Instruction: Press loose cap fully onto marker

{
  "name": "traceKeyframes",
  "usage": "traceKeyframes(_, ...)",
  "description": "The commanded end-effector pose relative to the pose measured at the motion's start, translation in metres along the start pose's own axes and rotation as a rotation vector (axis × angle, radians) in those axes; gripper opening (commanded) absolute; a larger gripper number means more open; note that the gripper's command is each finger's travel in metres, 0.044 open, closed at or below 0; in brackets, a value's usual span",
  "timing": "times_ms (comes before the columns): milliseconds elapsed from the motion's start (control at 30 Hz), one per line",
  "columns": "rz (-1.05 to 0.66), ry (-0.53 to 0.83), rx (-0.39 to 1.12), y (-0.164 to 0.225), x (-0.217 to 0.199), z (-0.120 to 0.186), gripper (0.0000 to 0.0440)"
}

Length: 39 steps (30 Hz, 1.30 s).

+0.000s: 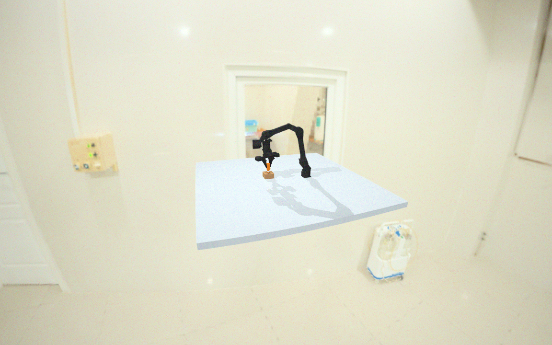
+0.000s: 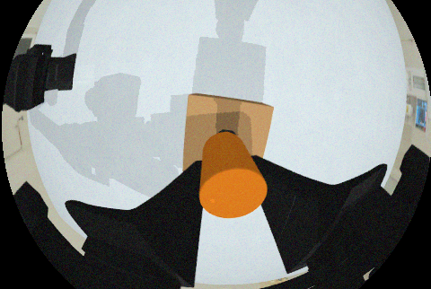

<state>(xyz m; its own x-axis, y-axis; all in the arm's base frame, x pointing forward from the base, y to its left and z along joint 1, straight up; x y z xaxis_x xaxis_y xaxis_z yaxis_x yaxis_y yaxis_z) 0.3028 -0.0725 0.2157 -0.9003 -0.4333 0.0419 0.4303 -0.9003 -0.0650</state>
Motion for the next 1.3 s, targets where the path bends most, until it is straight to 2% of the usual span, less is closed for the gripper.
traceKeyframes(0, 0.015, -0.042, -0.036, 0.001, -0.0007, -0.0192, 0.003)
traceKeyframes(1267, 0.022, -0.043, -0.034, 0.0012, -0.0007, -0.021, 0.0073)
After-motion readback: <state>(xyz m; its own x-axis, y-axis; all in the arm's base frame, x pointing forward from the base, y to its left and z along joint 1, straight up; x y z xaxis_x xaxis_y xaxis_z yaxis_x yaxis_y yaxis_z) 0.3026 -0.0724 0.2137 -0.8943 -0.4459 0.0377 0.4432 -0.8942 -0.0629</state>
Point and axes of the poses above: the point midway between the two fingers, 35 mm back from their tips, its own z axis back along the fingers, its own x axis across the jaws, y = z × x, the point moved 10 cm from there along z, back along the fingers, and after that the axes turned 14 degrees about z, right-handed, at the moved point
